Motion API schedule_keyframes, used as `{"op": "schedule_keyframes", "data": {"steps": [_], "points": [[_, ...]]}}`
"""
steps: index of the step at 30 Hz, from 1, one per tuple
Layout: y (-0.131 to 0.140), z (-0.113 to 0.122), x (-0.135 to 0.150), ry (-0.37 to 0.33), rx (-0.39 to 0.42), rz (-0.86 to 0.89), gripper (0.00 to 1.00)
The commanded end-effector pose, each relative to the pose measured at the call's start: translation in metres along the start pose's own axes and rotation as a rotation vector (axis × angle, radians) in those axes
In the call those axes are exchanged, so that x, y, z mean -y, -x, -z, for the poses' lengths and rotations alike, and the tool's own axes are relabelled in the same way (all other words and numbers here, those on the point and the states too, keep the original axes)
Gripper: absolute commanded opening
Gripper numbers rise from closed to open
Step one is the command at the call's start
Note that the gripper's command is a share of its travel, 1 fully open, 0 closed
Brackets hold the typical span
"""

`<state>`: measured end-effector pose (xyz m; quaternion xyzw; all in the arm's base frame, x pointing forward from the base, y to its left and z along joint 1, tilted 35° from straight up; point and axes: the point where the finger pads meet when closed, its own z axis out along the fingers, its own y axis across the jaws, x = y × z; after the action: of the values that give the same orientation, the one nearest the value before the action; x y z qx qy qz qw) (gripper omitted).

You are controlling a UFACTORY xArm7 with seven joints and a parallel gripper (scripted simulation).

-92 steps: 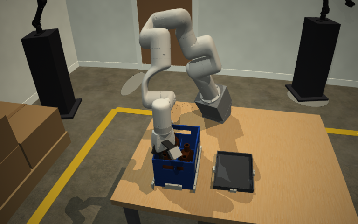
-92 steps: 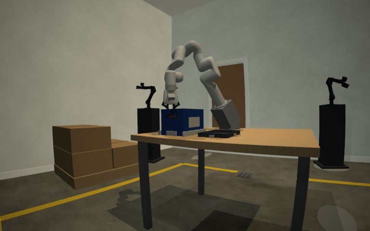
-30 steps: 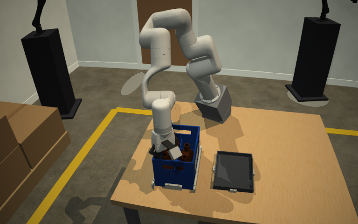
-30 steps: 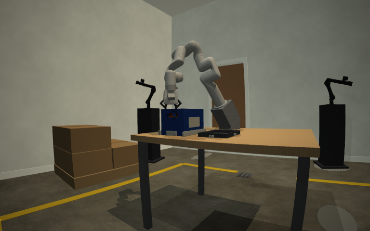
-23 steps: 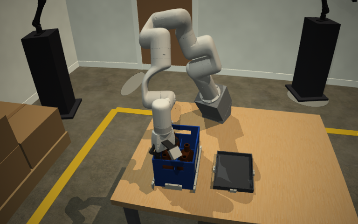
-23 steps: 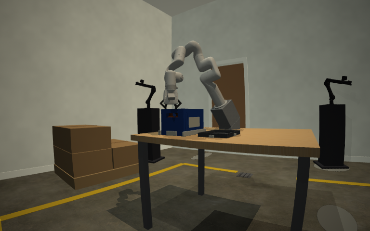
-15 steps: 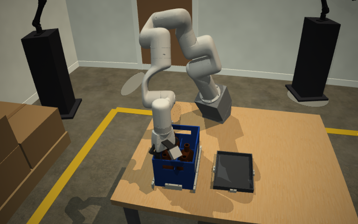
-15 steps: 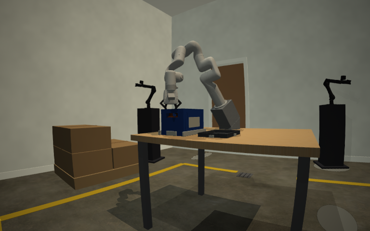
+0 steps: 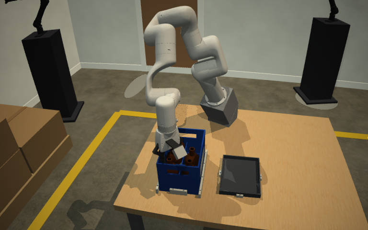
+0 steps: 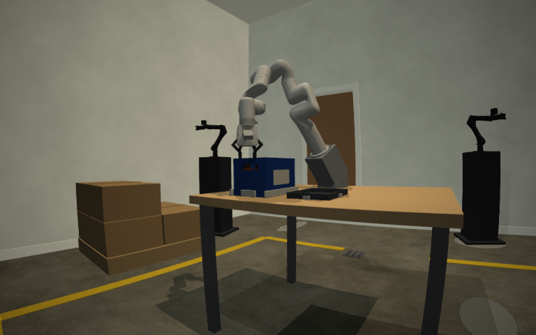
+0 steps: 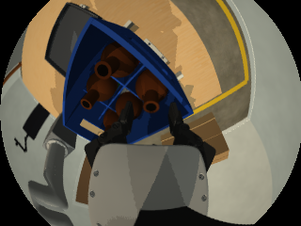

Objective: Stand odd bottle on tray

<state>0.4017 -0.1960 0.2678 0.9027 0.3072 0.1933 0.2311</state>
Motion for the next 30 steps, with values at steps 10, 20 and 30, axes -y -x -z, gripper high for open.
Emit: {"op": "schedule_keyframes", "data": {"steps": [10, 20, 30], "points": [[-0.001, 0.037, -0.001, 0.002, -0.002, 0.0, 0.65], [-0.001, 0.056, -0.001, 0.002, -0.002, 0.0, 0.65], [-0.001, 0.062, -0.001, 0.002, -0.002, 0.0, 0.0]]}}
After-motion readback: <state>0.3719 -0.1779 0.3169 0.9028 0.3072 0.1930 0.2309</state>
